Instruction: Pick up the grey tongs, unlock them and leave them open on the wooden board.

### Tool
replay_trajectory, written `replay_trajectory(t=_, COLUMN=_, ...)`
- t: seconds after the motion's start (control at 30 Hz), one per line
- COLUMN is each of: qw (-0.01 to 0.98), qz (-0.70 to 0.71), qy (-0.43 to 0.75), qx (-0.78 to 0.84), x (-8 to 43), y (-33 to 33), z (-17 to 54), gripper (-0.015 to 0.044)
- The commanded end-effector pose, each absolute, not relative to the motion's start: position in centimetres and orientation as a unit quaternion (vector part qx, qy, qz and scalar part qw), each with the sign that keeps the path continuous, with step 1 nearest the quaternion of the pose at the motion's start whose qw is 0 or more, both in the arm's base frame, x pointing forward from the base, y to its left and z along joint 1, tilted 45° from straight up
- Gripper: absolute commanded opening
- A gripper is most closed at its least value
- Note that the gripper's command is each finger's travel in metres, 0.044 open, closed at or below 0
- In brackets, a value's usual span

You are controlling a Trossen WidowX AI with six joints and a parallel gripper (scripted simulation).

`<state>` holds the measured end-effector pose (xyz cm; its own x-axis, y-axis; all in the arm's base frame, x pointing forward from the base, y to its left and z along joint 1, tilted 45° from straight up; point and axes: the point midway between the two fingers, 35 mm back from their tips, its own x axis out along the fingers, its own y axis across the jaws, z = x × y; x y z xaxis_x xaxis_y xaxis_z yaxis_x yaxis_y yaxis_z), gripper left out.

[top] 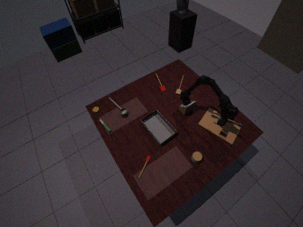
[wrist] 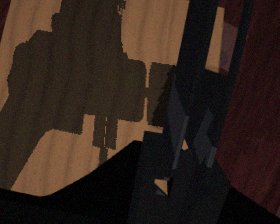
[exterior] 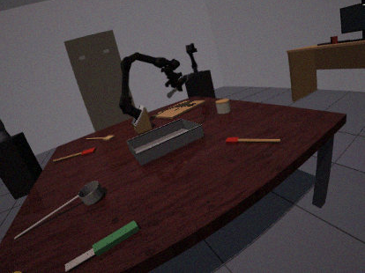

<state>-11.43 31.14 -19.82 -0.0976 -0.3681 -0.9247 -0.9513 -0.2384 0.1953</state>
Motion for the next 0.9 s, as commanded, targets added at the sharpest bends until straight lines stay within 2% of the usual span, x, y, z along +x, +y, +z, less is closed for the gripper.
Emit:
replay_trajectory(t=0.0, qw=0.309, qz=0.523, qy=0.536, qx=-0.587, x=-11.5, y=31.4, z=-19.5, gripper=-0.015)
replay_trajectory(t=0.87, qw=0.389, qz=0.61, qy=0.484, qx=-0.493, x=-11.1, y=29.9, z=-18.2, gripper=-0.015)
